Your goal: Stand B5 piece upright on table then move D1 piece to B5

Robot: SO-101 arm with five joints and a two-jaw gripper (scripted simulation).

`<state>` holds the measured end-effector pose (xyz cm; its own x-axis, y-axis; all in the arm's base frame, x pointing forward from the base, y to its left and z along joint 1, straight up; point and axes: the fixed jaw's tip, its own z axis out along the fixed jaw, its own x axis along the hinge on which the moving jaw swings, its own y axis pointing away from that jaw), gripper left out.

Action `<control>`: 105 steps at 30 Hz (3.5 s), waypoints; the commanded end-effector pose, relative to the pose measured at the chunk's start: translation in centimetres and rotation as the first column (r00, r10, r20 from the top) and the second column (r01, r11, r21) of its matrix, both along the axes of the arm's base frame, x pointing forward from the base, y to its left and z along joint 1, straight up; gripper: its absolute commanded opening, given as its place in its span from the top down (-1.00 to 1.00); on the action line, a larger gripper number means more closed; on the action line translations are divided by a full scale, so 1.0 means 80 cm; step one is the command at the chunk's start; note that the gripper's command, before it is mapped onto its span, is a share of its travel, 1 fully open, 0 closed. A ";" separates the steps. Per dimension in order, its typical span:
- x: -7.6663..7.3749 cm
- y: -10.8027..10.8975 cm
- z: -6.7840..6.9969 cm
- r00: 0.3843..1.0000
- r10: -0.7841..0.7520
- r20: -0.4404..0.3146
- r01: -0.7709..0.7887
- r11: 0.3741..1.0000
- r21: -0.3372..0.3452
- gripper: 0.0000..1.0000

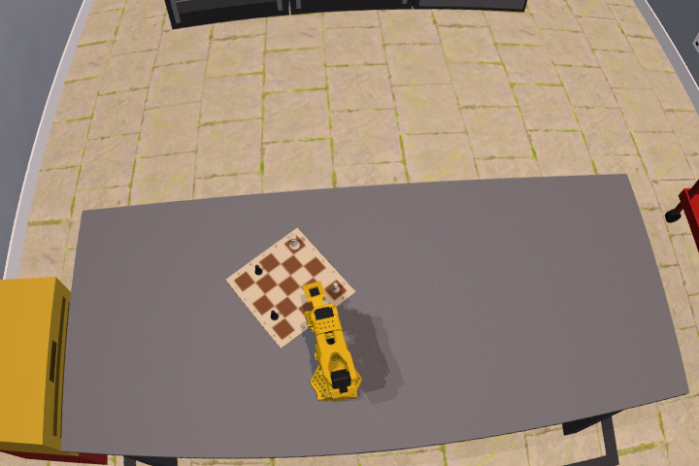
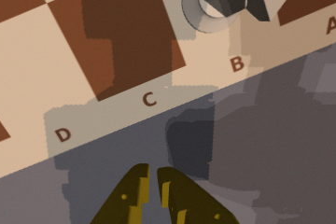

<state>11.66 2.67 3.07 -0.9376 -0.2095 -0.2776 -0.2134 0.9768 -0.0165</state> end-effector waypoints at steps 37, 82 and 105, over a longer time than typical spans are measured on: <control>-0.002 -0.001 0.024 1.000 0.001 -0.006 -0.001 1.000 -0.002 1.00; 0.076 0.000 0.075 0.961 -0.120 0.248 0.104 0.992 0.075 0.73; 0.073 -0.002 0.066 0.960 -0.128 0.248 0.113 0.991 0.075 0.73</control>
